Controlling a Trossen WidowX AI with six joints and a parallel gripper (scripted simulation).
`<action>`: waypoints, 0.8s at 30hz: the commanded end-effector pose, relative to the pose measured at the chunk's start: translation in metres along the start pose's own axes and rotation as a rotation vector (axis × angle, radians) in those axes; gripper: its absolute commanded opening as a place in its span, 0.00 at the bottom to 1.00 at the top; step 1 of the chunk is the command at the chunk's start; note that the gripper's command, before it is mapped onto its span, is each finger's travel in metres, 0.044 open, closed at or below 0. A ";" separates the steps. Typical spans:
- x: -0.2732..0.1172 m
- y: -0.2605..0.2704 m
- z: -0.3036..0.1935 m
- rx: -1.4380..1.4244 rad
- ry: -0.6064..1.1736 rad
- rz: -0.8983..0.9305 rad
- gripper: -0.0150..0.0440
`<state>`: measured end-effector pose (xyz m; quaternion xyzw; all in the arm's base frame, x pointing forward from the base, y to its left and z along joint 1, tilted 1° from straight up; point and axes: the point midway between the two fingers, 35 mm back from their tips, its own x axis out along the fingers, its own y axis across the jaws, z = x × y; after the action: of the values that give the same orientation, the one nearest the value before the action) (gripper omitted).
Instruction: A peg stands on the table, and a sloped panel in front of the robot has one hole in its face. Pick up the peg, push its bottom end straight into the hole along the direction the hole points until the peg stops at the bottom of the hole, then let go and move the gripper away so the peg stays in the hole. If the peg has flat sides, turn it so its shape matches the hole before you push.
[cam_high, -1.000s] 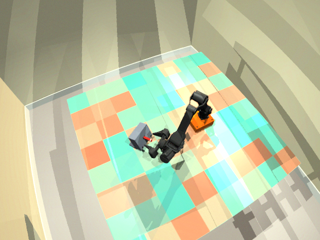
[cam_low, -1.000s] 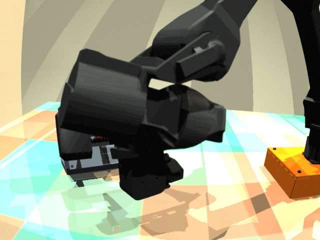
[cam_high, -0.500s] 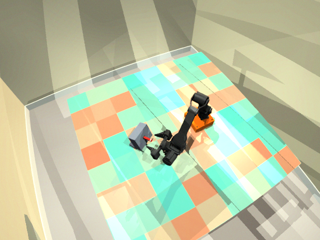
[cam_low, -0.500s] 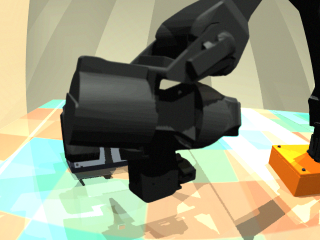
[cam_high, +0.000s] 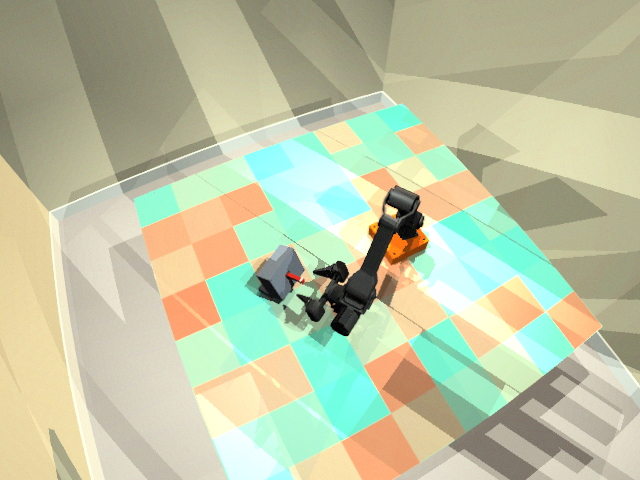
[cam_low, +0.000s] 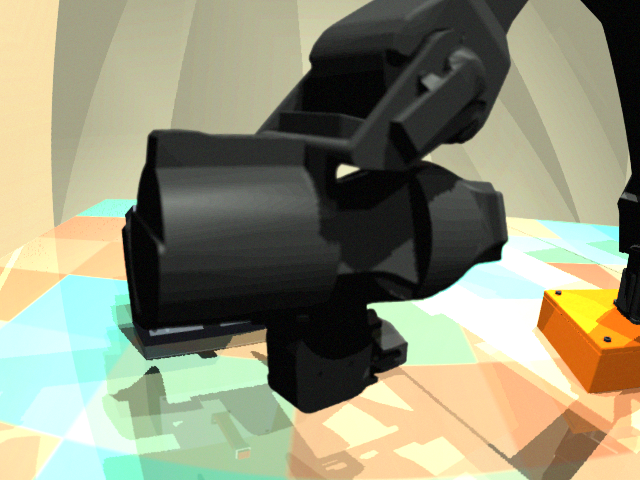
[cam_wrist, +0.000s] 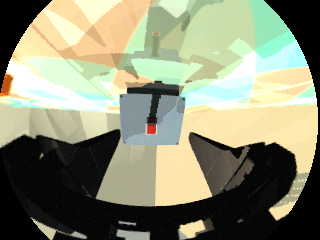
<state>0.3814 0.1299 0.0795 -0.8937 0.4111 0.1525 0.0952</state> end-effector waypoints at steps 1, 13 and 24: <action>-0.004 0.000 0.003 -0.005 0.004 0.001 1.00; -0.017 -0.001 0.004 -0.008 0.006 0.002 1.00; -0.030 -0.001 0.004 -0.010 0.010 0.002 1.00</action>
<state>0.3656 0.1488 0.0878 -0.8938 0.4118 0.1517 0.0926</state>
